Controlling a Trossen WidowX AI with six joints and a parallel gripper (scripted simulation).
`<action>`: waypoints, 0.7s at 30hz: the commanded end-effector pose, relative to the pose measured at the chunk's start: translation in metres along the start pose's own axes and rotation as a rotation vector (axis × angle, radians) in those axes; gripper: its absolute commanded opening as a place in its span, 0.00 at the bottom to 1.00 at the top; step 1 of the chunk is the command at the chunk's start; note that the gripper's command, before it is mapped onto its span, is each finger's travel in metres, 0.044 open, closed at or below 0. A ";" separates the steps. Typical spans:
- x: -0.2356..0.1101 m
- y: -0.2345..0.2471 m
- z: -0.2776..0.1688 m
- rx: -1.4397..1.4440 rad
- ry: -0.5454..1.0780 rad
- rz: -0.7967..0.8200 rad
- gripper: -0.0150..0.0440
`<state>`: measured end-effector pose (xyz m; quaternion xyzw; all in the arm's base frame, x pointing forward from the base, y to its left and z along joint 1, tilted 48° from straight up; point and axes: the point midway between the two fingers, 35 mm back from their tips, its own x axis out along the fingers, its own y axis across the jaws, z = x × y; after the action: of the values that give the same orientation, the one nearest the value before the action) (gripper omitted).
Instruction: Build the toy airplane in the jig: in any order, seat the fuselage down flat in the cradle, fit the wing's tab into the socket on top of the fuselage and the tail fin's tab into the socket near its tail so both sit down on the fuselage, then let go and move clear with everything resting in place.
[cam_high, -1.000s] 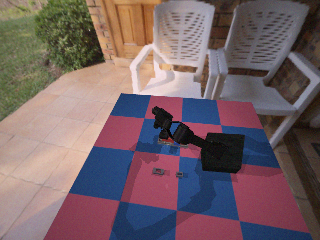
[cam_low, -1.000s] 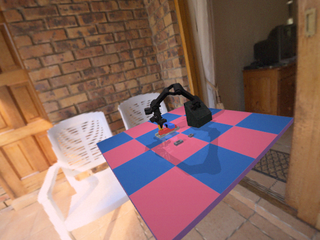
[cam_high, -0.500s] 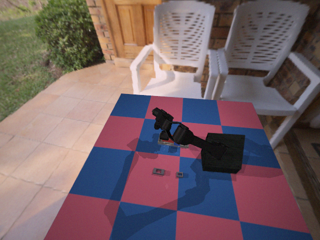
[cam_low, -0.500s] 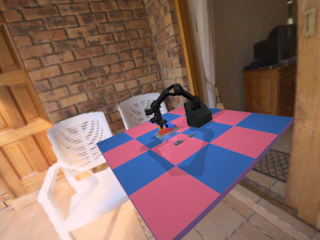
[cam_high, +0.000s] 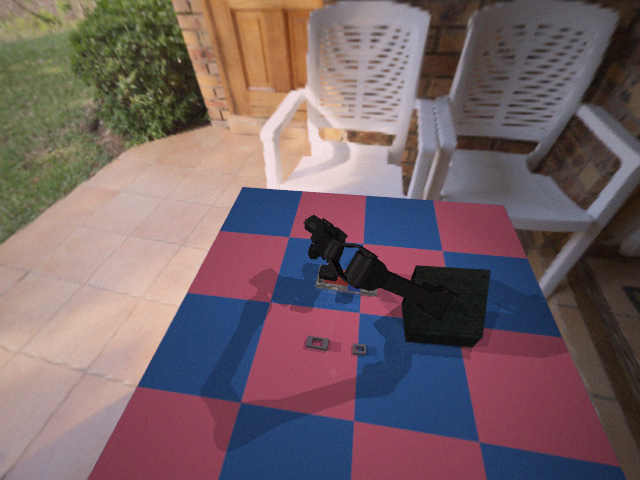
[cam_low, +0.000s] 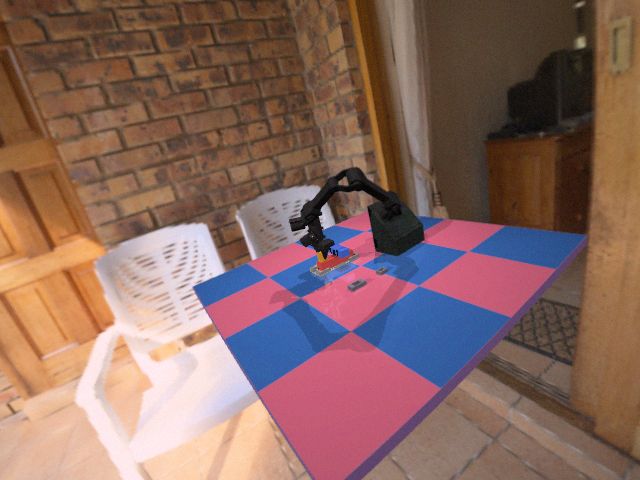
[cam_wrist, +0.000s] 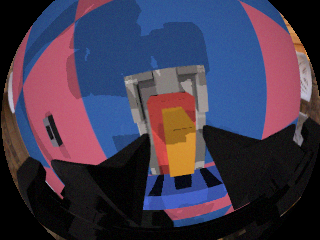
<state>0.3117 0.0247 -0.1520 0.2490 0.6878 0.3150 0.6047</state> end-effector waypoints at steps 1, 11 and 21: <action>0.000 0.000 0.000 0.000 -0.001 -0.001 0.69; -0.093 -0.001 -0.001 0.010 -0.006 0.000 0.69; -0.093 -0.004 0.000 0.010 -0.006 -0.001 0.69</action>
<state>0.3252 -0.0431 -0.0926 0.2556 0.6884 0.3105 0.6037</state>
